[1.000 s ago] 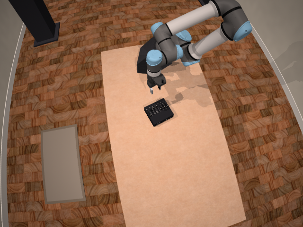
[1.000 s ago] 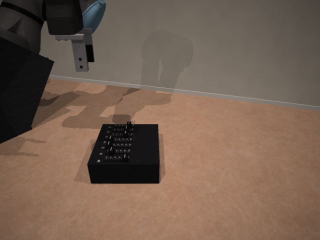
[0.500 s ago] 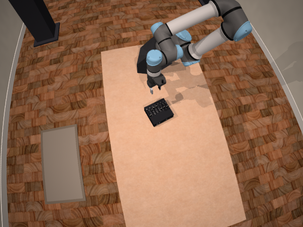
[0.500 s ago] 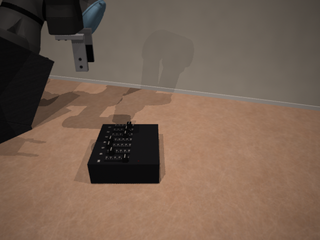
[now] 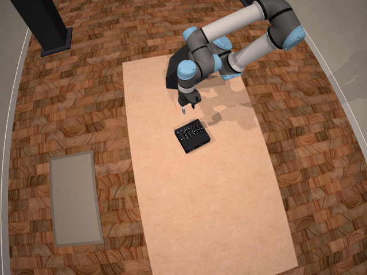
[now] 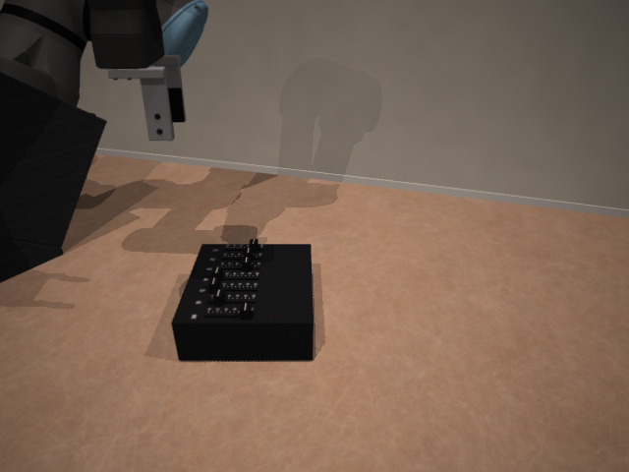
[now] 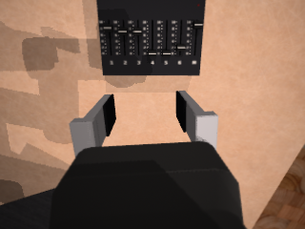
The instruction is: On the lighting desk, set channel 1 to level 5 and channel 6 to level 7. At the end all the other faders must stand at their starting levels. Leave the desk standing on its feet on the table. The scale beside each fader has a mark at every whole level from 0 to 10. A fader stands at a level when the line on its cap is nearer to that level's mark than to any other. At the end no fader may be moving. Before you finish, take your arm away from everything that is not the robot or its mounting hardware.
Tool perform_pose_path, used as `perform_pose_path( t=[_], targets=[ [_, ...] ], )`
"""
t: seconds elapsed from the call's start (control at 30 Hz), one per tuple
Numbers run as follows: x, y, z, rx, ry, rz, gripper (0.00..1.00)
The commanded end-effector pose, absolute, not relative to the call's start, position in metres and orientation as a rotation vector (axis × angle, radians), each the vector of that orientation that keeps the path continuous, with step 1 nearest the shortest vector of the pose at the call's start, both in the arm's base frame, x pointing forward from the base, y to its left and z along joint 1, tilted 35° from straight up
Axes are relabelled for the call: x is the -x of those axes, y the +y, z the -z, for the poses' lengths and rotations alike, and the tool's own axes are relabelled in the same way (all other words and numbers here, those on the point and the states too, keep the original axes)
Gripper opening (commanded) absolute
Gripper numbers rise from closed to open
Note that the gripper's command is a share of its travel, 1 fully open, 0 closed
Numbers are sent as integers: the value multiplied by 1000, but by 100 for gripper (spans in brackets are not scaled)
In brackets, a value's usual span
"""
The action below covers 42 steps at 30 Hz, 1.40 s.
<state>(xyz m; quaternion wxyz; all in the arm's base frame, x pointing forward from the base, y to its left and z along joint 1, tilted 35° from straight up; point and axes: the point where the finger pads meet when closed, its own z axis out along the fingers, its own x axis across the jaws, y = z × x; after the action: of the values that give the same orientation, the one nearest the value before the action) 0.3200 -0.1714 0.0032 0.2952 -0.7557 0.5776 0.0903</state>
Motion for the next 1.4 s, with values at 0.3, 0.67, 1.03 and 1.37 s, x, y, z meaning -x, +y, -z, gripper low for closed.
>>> perform_pose_path(
  t=[0.3,0.67,1.03,1.37],
  targets=[
    [-320,-172,-3,2011,1538,-239,100],
    [-320,-172,-3,2011,1538,-239,100],
    [-320,-172,-3,2012,1536,-238,100],
    [-322,-171,-4,2052,1479,-215,100]
  ],
)
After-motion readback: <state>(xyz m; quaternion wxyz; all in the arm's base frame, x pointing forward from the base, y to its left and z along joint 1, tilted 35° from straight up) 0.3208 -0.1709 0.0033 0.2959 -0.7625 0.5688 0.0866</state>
